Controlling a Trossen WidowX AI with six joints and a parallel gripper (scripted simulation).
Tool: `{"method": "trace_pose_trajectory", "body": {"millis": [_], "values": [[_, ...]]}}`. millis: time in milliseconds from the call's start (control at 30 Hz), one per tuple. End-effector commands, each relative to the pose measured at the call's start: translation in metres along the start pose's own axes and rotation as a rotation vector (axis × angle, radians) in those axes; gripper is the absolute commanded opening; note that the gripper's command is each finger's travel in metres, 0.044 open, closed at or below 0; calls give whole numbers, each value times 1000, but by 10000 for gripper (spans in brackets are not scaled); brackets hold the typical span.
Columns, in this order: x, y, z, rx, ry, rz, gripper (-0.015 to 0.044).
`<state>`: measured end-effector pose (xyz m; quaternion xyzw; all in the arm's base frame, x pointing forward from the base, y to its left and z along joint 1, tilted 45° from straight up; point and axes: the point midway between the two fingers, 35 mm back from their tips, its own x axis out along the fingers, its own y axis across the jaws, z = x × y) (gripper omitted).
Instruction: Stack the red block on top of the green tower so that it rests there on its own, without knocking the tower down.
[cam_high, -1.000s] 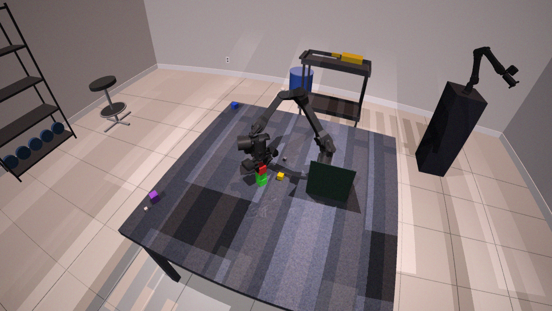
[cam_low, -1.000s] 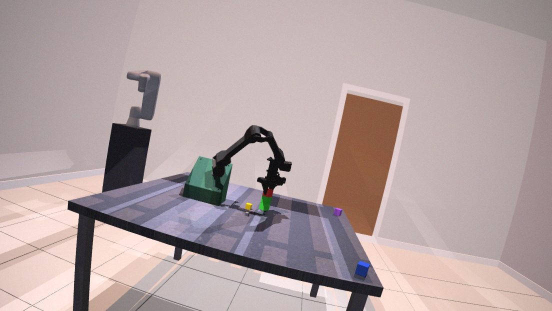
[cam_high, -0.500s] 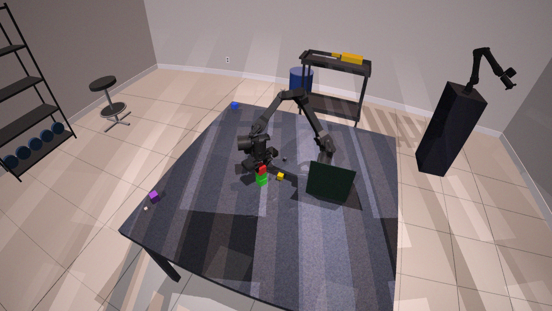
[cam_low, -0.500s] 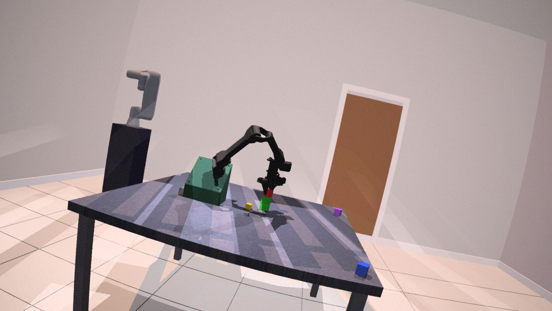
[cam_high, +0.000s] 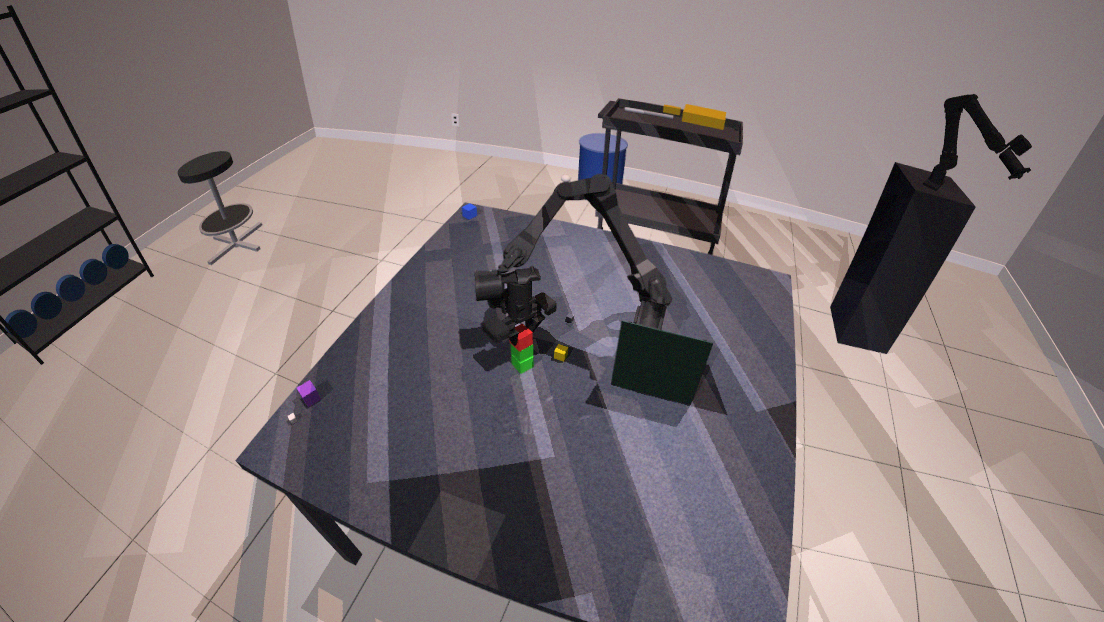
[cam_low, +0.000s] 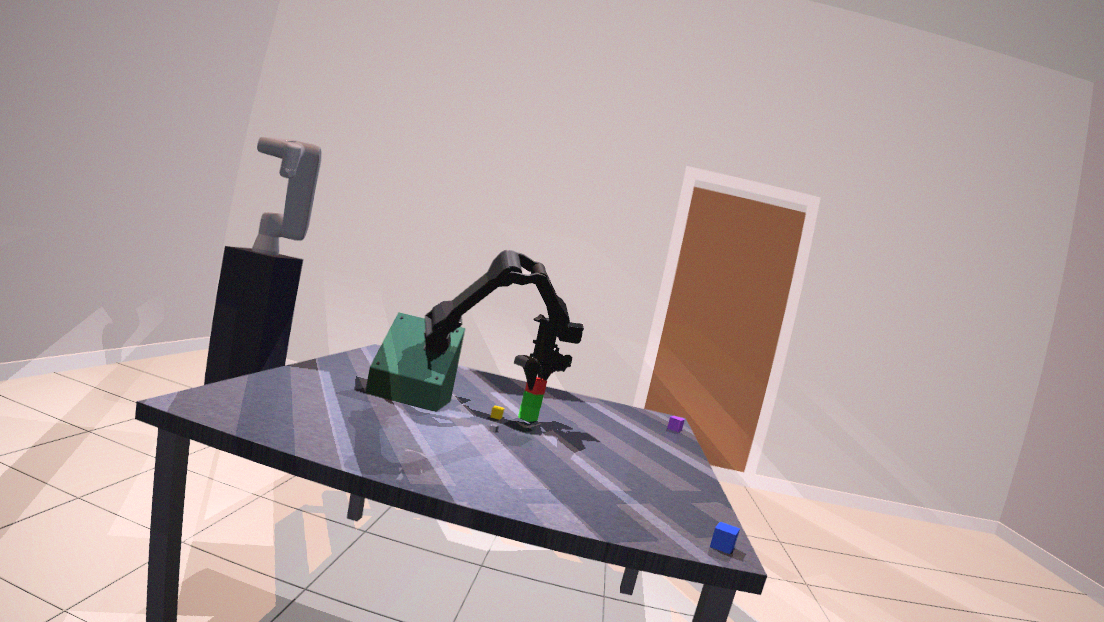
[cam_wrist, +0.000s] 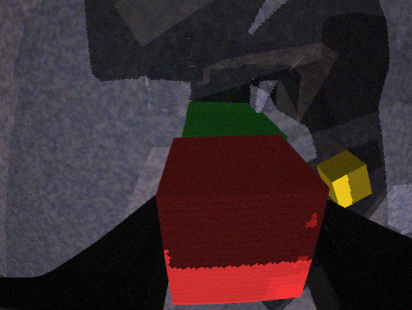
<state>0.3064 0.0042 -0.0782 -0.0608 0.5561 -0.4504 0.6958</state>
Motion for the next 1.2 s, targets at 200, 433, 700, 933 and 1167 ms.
{"method": "trace_pose_trajectory", "body": {"millis": [200, 433, 700, 933, 1167], "values": [[0, 0, 0, -1, 1, -1, 289], [0, 0, 0, -1, 1, -1, 440], [0, 0, 0, -1, 1, -1, 440], [0, 0, 0, -1, 1, -1, 440], [0, 0, 0, -1, 1, -1, 440]]}}
